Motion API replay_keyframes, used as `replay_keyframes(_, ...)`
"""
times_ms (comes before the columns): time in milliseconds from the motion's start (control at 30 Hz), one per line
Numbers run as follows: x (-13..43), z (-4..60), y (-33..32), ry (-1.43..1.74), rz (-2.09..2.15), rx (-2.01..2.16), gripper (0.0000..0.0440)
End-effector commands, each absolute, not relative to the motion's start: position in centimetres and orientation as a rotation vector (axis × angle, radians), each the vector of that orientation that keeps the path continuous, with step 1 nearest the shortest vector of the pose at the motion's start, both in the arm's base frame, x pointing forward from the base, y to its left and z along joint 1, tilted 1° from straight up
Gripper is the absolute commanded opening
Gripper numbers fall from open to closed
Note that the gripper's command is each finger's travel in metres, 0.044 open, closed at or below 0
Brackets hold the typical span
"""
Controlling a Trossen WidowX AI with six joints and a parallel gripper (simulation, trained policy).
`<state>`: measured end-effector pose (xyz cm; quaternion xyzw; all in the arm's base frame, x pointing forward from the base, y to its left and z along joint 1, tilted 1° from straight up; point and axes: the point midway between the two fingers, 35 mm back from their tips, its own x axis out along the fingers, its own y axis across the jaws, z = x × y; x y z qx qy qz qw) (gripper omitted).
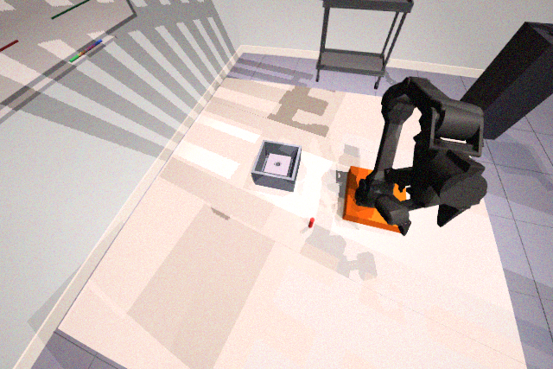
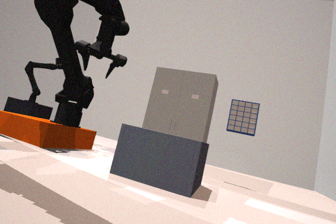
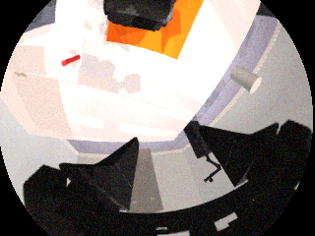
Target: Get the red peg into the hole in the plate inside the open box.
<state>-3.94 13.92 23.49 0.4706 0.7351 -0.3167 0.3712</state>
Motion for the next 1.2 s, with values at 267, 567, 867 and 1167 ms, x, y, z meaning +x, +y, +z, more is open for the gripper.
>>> replay_keyframes(267, 2.1, 22.0, 17.7, 1.691, -0.579, 1.234, 0.044)
replay_keyframes(567, 9.3, 17.8, 17.7, 1.46, -0.583, 1.074, 0.044)
replay_keyframes(867, 14.5, 13.4, 15.3, 1.352, -0.655, 0.882, 0.044)
replay_keyframes(1167, 17.0, 9.1, 13.0, 1.328, -0.729, 0.762, 0.044)
